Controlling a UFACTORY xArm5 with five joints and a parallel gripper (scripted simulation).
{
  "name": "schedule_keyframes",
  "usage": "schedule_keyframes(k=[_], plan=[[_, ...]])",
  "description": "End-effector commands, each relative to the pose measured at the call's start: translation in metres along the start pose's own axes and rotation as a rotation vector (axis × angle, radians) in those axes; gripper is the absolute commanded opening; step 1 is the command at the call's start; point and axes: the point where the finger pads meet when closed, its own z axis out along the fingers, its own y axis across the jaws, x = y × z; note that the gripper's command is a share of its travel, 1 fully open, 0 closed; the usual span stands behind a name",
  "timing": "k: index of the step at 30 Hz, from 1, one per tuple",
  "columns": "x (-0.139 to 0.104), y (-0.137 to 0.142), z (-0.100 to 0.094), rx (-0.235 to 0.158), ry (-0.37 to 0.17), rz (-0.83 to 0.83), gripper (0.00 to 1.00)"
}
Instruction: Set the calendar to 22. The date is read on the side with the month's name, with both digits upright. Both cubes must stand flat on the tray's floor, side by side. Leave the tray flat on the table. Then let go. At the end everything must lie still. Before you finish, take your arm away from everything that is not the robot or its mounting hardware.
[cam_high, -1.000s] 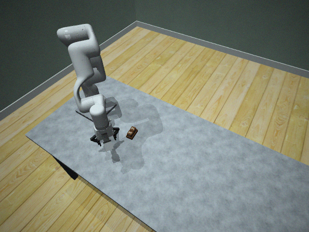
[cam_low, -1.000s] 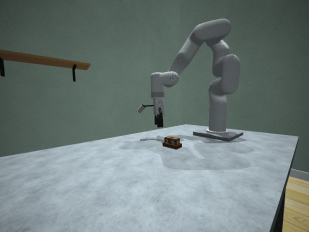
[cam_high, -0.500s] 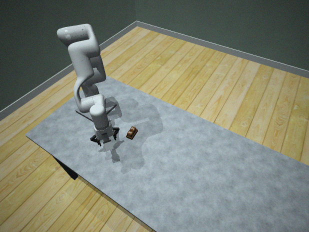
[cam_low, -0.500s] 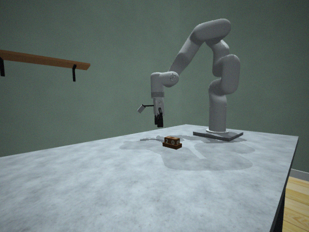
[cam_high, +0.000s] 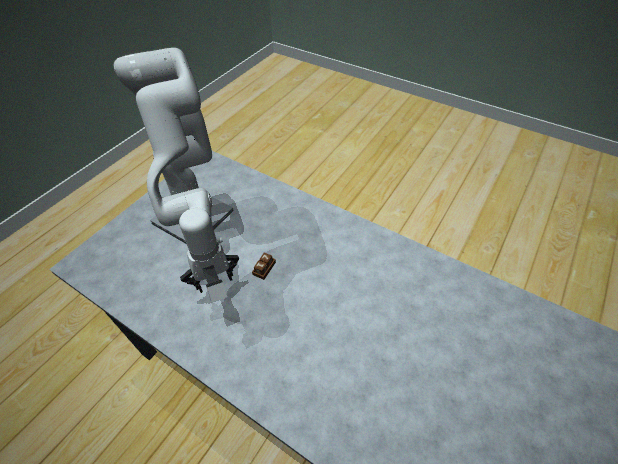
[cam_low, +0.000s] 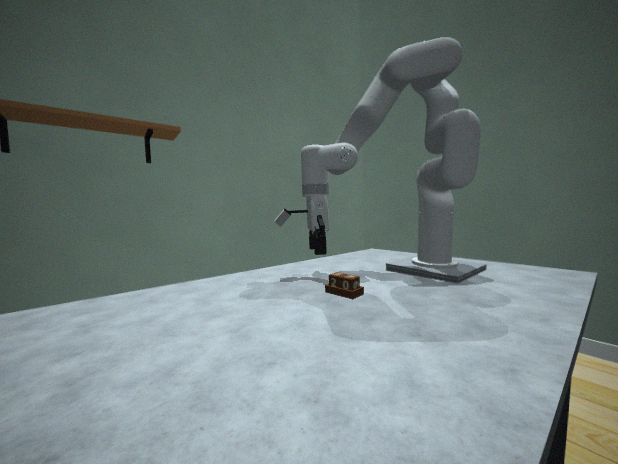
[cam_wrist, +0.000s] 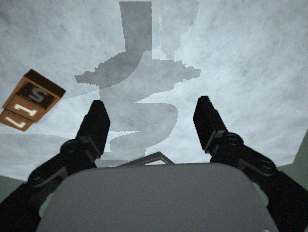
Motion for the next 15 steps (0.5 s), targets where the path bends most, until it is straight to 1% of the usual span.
schedule_keyframes(k=[1, 10, 15], plan=[[0.001, 0.000, -0.001, 0.000, 0.003, 0.000, 1.00], [0.001, 0.000, -0.002, 0.000, 0.003, 0.000, 1.00], [0.001, 0.000, -0.013, 0.000, 0.003, 0.000, 1.00]])
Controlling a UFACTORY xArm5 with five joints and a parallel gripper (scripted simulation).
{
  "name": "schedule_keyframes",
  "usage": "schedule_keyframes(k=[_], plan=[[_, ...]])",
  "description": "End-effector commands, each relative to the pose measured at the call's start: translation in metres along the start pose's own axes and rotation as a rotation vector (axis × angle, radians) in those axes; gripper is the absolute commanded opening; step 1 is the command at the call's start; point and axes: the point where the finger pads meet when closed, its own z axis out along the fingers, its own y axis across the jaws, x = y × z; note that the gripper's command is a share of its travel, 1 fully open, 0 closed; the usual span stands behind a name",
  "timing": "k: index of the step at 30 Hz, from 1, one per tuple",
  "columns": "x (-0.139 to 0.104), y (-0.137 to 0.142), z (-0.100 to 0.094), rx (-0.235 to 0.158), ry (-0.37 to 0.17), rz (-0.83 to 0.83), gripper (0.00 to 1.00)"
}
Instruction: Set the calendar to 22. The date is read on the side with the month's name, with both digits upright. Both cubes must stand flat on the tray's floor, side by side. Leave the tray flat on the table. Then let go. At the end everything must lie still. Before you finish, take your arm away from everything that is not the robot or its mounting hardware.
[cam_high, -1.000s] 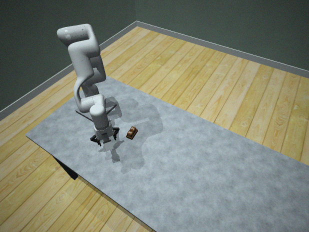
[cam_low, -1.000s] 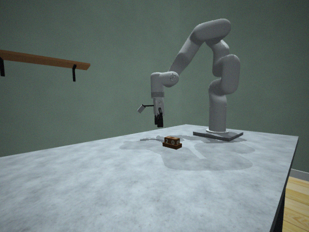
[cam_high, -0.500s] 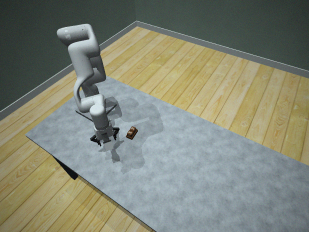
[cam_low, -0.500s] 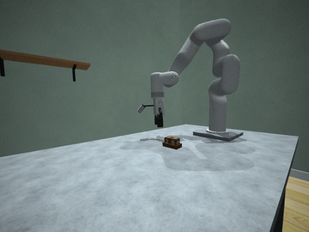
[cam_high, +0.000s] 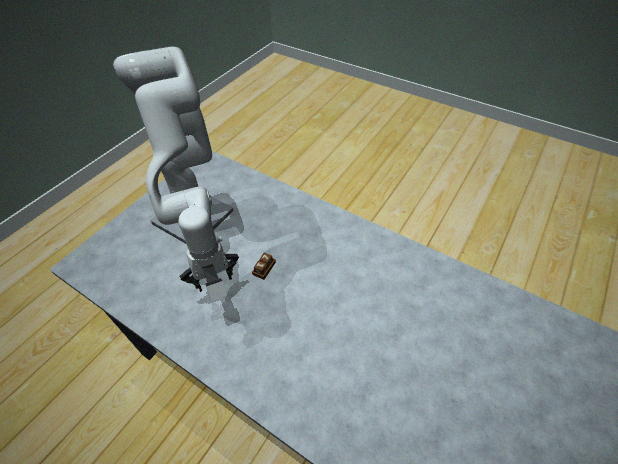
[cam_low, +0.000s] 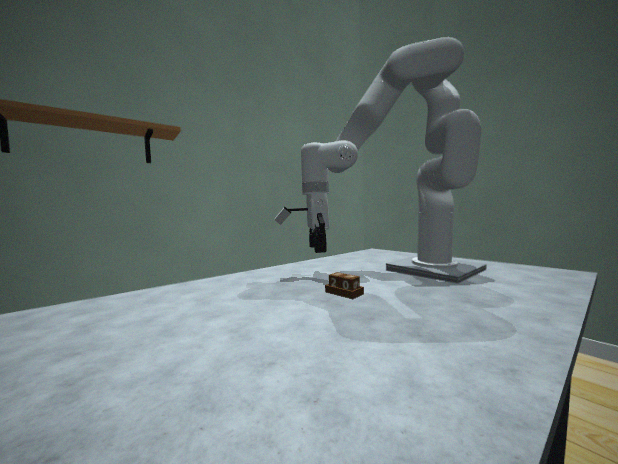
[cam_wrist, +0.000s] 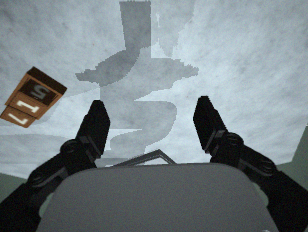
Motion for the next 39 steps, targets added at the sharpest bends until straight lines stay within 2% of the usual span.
schedule_keyframes(k=[1, 3, 10, 15, 39], plan=[[0.002, 0.000, -0.012, 0.000, 0.005, 0.000, 1.00], [0.002, 0.000, -0.012, 0.000, 0.005, 0.000, 1.00], [0.001, 0.001, -0.043, 0.000, 0.005, 0.000, 1.00], [0.001, 0.001, -0.054, 0.000, 0.005, 0.000, 1.00], [0.001, 0.001, -0.055, 0.000, 0.005, -0.019, 1.00]])
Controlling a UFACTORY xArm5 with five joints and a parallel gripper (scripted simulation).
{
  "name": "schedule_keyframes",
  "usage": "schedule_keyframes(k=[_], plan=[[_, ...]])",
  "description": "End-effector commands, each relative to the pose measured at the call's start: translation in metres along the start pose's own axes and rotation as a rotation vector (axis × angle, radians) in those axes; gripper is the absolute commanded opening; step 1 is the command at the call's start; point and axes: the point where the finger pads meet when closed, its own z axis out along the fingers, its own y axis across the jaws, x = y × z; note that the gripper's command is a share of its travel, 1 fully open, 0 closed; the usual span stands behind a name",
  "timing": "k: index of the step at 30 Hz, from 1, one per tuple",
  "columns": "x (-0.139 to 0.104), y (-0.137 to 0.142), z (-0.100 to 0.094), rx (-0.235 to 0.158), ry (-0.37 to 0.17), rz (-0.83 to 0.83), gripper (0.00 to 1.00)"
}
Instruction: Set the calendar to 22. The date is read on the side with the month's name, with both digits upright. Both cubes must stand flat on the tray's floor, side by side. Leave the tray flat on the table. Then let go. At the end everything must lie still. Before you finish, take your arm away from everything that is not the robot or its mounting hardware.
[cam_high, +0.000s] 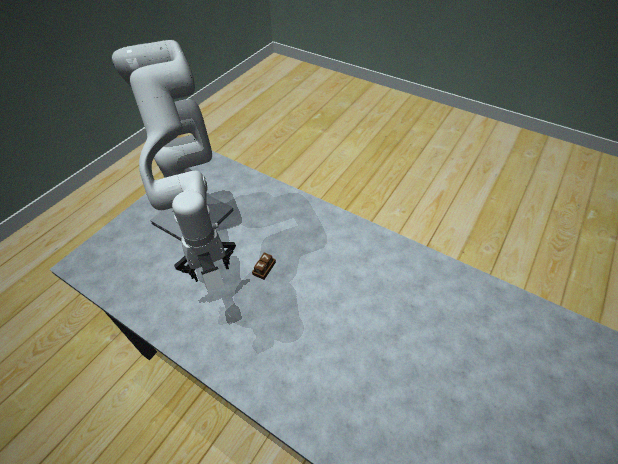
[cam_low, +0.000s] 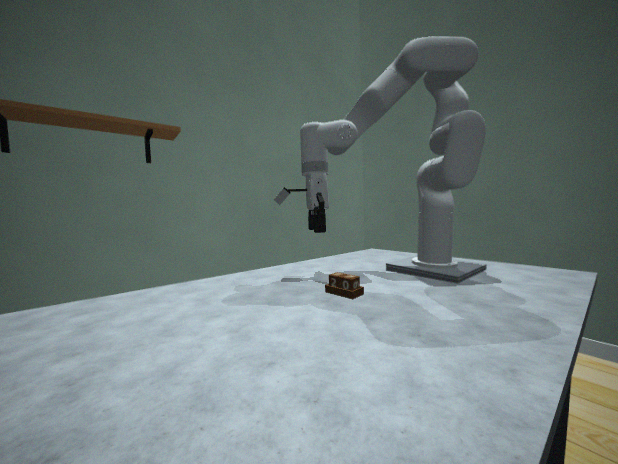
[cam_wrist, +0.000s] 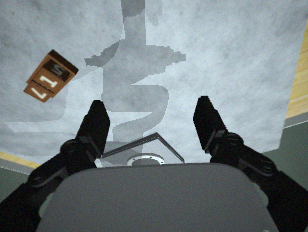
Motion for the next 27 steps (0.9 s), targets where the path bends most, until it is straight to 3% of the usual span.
schedule_keyframes(k=[1, 15, 27], plan=[[0.001, 0.000, -0.001, 0.000, 0.004, -0.016, 1.00], [0.002, -0.008, 0.000, -0.001, 0.004, -0.270, 1.00], [0.002, -0.021, 0.002, -0.003, 0.004, -0.755, 1.00]])
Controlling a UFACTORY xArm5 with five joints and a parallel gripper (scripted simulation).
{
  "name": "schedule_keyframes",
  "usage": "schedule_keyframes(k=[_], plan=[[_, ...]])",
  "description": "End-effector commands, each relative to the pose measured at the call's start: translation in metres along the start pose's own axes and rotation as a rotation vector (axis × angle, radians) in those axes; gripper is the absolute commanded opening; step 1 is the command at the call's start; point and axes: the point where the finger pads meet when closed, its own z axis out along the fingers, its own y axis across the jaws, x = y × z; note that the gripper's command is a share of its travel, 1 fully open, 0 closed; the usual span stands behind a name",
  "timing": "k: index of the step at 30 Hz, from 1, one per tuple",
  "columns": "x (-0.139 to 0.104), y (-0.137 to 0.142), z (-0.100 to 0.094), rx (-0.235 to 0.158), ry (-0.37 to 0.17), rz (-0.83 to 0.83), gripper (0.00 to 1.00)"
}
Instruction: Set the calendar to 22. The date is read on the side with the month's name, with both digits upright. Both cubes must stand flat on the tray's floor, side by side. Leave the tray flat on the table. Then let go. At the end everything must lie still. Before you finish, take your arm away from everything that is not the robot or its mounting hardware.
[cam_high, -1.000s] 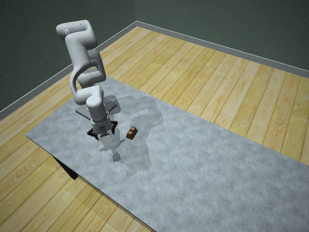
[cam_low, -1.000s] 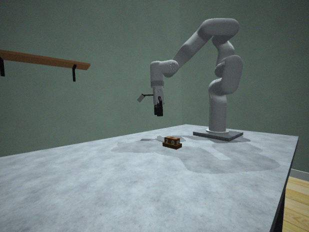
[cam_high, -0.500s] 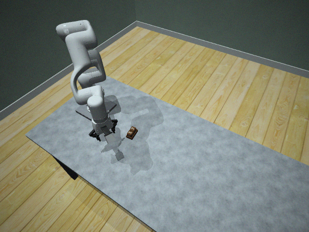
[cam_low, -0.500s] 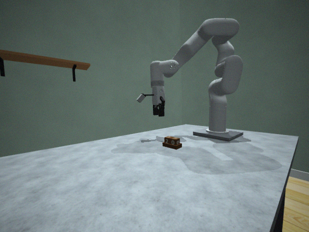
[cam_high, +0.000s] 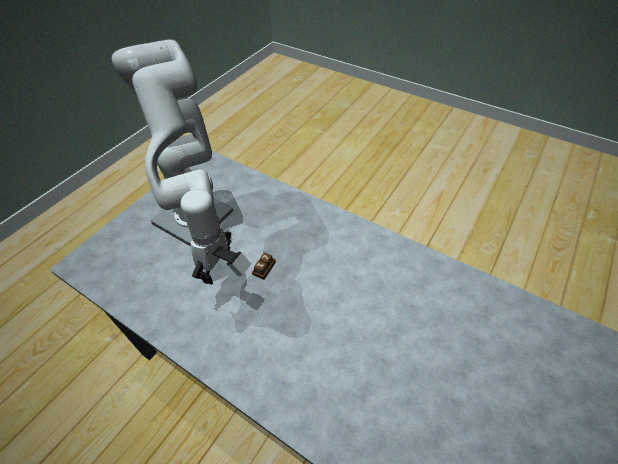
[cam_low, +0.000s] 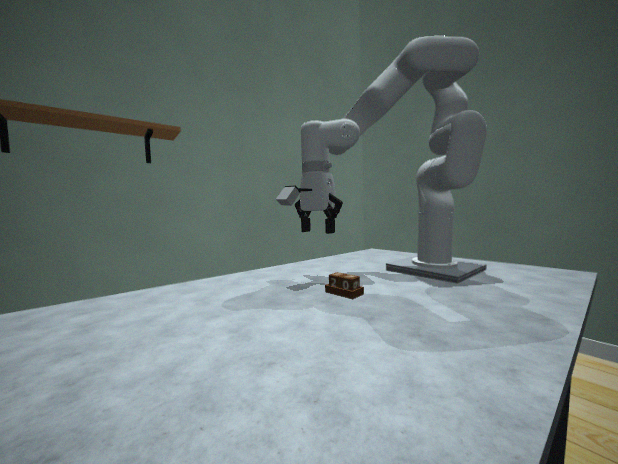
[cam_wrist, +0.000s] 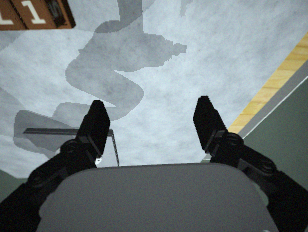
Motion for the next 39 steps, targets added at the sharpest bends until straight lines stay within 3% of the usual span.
schedule_keyframes(k=[1, 5, 20, 23, 25, 36, 39], plan=[[0.004, -0.003, -0.001, -0.003, 0.003, -0.174, 1.00], [0.005, -0.005, 0.000, -0.003, 0.003, -0.245, 1.00], [0.016, -0.020, 0.002, -0.005, 0.001, -0.902, 1.00], [0.016, -0.020, 0.002, -0.005, 0.001, -0.917, 1.00], [0.019, -0.023, 0.003, -0.006, 0.001, -1.065, 1.00], [0.025, -0.034, 0.005, -0.007, -0.001, -1.502, 1.00], [0.026, -0.034, 0.005, -0.007, -0.001, -1.525, 1.00]])
